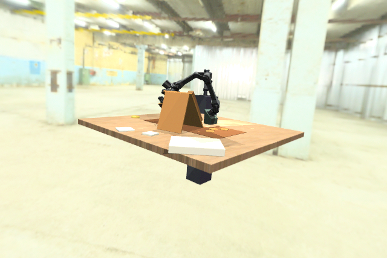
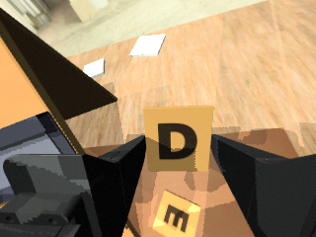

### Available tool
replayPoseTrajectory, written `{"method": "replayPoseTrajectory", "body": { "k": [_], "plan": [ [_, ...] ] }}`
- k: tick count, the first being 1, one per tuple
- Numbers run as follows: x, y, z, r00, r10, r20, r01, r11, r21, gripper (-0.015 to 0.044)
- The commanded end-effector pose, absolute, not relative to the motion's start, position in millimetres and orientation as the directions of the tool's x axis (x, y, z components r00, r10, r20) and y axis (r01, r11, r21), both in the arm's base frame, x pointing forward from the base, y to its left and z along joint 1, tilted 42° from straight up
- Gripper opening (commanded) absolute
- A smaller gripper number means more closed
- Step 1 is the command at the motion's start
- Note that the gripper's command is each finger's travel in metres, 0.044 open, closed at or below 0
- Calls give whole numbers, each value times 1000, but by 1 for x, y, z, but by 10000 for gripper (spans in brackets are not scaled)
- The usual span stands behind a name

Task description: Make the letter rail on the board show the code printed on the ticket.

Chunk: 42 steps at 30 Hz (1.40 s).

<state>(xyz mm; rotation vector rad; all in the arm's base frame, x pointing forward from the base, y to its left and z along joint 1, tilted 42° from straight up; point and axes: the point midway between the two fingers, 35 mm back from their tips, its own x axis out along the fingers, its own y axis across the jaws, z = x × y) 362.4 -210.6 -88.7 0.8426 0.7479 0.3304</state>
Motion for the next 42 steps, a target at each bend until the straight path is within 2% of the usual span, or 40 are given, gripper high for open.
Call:
{"method": "replayPoseTrajectory", "body": {
  "k": [1,7,42],
  "plan": [
    [373,-211,-80,720,551,-422,-112,693,712,0],
    [382,-211,-71,733,563,-382,-235,736,635,0],
    [378,-203,-66,732,564,-382,-234,735,636,0]
  ]
}}
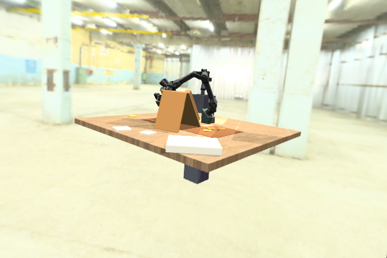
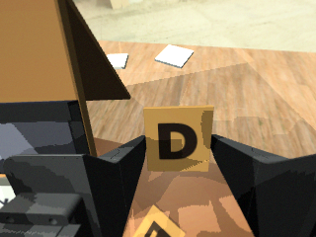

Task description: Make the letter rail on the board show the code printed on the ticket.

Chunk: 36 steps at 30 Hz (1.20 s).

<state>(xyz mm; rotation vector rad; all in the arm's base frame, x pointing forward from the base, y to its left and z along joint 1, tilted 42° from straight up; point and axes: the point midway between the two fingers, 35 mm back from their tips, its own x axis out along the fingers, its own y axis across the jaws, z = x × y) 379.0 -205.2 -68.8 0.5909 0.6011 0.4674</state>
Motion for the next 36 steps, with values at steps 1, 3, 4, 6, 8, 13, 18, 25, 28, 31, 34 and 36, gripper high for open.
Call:
{"method": "replayPoseTrajectory", "body": {
  "k": [1,3,4,6,8,13,18,25,28,31,34,36],
  "plan": [
    [378,-203,-66,732,564,-382,-234,735,636,0],
    [378,-202,-65,732,564,-382,-234,735,636,0],
    [378,-202,-64,732,564,-382,-234,735,636,0],
    [378,-201,-64,732,564,-382,-234,735,636,0],
    [377,-200,-63,732,564,-382,-234,735,636,0],
    [377,-199,-61,732,564,-382,-234,735,636,0],
    [377,-197,-59,732,564,-382,-234,735,636,0],
    [376,-194,-57,732,564,-382,-234,735,637,0],
    [376,-193,-56,732,564,-382,-234,735,637,0],
    [375,-192,-55,732,564,-382,-234,735,637,0],
    [375,-191,-54,732,564,-382,-234,735,637,0],
    [375,-190,-54,732,564,-382,-234,735,637,0]
  ]
}}
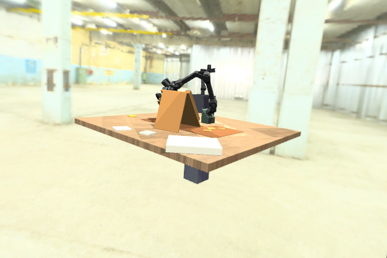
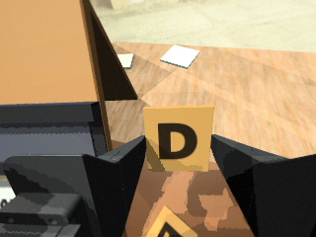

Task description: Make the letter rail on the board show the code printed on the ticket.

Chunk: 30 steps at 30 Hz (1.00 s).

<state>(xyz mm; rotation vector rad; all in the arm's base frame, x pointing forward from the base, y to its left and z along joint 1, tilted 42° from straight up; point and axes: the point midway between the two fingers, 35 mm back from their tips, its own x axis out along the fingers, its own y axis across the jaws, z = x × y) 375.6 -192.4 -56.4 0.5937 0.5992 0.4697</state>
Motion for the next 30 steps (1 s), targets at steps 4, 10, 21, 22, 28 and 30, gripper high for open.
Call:
{"method": "replayPoseTrajectory", "body": {
  "k": [4,10,21,22,28,30],
  "plan": [
    [374,-189,-53,732,564,-382,-234,734,637,0],
    [373,-186,-51,732,564,-382,-234,734,637,0],
    [372,-182,-48,732,565,-381,-234,734,638,0],
    [372,-182,-47,732,565,-381,-234,734,638,0],
    [371,-180,-45,732,565,-381,-234,734,638,0],
    [371,-179,-45,732,565,-381,-234,734,638,0]
  ]
}}
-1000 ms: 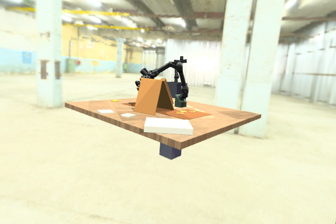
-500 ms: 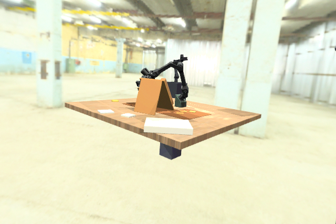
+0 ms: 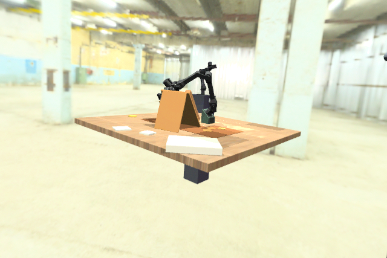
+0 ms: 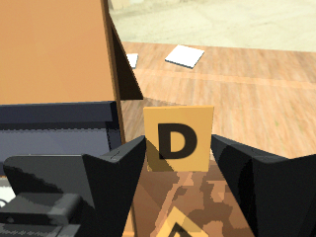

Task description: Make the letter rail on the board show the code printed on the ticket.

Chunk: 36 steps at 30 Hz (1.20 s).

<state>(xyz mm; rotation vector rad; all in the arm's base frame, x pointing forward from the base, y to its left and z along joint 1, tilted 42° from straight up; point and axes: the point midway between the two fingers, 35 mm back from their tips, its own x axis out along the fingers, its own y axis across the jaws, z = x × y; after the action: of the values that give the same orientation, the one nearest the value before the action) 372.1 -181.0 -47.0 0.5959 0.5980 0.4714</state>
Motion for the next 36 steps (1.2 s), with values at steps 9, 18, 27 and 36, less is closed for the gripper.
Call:
{"method": "replayPoseTrajectory", "body": {
  "k": [9,18,27,36],
  "plan": [
    [370,-176,-42,732,565,-381,-234,734,638,0],
    [369,-172,-39,732,565,-381,-234,733,638,0],
    [368,-169,-36,732,565,-381,-233,733,639,0],
    [367,-166,-34,732,565,-381,-233,733,639,0]
  ]
}}
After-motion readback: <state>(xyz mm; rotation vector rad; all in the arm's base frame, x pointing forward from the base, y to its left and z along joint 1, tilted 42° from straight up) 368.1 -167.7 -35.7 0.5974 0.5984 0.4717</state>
